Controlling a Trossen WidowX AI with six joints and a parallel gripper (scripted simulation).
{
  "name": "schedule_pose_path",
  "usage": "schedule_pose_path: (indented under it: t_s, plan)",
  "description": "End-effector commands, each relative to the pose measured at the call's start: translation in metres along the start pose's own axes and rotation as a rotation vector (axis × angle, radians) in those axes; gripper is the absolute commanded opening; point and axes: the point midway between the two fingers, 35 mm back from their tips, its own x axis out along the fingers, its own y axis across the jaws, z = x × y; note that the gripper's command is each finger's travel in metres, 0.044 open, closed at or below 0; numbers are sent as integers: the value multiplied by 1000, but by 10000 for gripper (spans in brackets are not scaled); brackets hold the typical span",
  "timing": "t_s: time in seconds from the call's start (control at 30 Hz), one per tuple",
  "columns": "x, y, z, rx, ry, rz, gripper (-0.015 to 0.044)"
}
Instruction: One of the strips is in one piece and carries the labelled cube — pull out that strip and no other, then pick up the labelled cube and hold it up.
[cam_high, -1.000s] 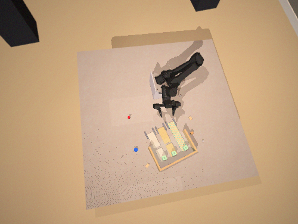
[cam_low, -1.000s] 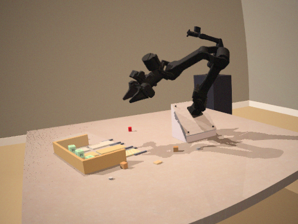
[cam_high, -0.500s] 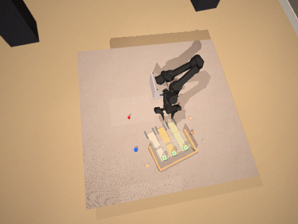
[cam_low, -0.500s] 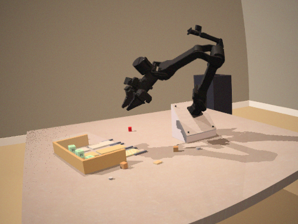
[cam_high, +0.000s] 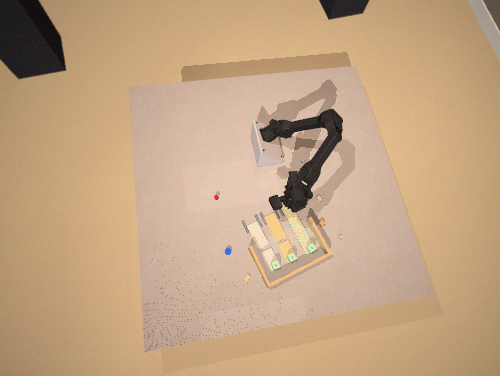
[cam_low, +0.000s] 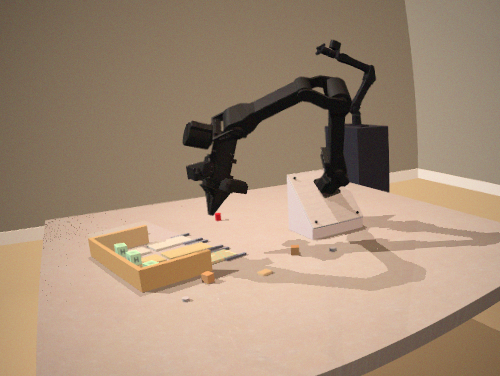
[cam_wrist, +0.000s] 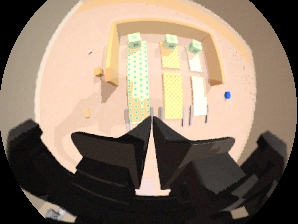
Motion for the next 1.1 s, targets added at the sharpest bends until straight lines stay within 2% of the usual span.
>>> schedule_pose_path:
  t_s: [0.0,0.37,1.07]
  plan:
    - [26,28,-3,-93,278,66,0]
    - [27,27,-4,-93,278,66,0]
    - [60,27,-12,-93,278,65,0]
